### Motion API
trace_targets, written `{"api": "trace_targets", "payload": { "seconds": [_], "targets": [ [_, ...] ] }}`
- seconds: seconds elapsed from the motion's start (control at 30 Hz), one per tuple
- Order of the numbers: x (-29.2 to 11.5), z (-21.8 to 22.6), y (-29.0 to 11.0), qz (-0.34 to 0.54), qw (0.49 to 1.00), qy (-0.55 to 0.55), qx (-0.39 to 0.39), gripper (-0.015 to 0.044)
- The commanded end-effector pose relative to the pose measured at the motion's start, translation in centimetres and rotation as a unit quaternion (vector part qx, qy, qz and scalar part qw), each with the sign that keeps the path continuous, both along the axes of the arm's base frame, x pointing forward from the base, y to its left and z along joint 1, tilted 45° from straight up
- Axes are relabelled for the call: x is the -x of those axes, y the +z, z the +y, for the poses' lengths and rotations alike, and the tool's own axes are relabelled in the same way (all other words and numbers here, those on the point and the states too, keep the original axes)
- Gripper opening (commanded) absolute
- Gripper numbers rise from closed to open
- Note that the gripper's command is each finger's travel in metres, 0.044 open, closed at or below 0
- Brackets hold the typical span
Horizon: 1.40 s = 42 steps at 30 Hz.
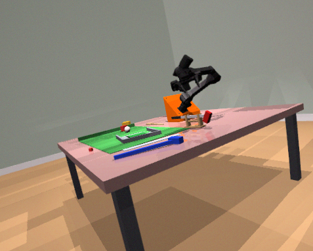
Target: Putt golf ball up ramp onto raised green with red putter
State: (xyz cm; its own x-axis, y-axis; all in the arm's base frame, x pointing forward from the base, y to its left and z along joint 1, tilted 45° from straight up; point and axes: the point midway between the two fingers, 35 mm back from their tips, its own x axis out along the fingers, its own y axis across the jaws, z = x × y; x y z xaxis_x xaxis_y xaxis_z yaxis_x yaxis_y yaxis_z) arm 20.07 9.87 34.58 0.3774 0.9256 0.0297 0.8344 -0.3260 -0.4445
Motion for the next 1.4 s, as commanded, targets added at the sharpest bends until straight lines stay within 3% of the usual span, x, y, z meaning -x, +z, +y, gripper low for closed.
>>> {"api": "trace_targets", "payload": {
  "seconds": [0.0,0.1,0.2,0.37,0.63,0.97,1.37],
  "targets": [
    [-0.1,0.0,0.0,0.007,1.0,-0.001,-0.002,0.0426],
    [-2.0,-0.4,-0.9,0.108,0.993,-0.015,-0.038,0.044],
    [-5.1,-0.9,-3.3,0.302,0.947,-0.047,-0.095,0.044],
    [-7.8,-2.0,-8.7,0.591,0.784,-0.106,-0.156,0.044],
    [-7.3,-2.4,-13.3,0.792,0.563,-0.157,-0.175,0.044],
    [-5.2,-2.5,-15.6,0.913,0.321,-0.196,-0.16,0.044],
    [-4.9,-2.2,-15.4,0.917,0.308,-0.197,-0.159,0.044]
  ]
}}
